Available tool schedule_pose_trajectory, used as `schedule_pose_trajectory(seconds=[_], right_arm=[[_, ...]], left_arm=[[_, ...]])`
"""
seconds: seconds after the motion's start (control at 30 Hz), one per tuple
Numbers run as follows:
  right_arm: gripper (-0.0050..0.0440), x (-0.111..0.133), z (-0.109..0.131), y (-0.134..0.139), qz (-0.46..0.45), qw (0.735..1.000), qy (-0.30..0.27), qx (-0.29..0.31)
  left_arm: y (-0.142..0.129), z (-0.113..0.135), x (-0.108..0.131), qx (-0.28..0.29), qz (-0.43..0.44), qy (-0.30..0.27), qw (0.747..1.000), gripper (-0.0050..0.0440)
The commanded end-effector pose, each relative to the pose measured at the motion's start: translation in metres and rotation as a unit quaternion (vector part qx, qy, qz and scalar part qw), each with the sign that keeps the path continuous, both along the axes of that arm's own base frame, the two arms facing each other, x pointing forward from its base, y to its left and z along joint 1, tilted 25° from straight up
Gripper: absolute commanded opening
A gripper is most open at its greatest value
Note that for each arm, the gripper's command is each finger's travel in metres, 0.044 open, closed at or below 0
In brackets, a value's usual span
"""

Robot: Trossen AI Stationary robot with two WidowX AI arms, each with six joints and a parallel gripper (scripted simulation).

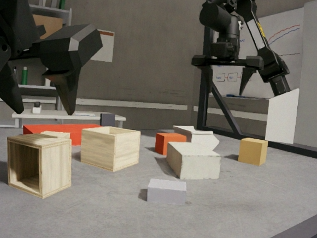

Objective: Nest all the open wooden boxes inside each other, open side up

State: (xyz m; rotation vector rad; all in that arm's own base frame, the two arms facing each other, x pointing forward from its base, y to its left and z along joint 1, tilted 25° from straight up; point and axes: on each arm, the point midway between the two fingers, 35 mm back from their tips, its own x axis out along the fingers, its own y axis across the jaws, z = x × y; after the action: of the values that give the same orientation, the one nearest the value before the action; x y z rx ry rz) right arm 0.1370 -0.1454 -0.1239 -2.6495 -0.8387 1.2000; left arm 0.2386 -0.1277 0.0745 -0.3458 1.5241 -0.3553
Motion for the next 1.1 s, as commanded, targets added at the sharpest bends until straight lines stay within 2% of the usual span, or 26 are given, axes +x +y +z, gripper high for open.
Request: schedule_pose_trajectory(seconds=[0.0,0.2,0.57,0.97,1.07], right_arm=[[0.0400,-0.004,0.000,-0.008,-0.030,0.999,-0.007,0.019],[0.0400,-0.010,-0.001,-0.011,-0.068,0.997,-0.008,0.045],[0.0400,-0.011,-0.004,-0.007,-0.071,0.996,-0.008,0.050],[0.0400,-0.010,-0.065,0.025,-0.071,0.996,-0.008,0.053],[0.0400,-0.010,-0.071,0.029,-0.071,0.996,-0.008,0.053]], left_arm=[[0.000,0.004,0.003,-0.001,0.003,-0.005,1.000,0.0400],[0.000,0.004,0.003,-0.001,0.003,-0.005,1.000,0.0400],[0.000,0.004,0.003,-0.001,0.003,-0.005,1.000,0.0400],[0.000,0.004,0.003,-0.001,0.003,-0.005,1.000,0.0400],[0.000,0.004,0.003,-0.001,0.003,-0.005,1.000,0.0400]])
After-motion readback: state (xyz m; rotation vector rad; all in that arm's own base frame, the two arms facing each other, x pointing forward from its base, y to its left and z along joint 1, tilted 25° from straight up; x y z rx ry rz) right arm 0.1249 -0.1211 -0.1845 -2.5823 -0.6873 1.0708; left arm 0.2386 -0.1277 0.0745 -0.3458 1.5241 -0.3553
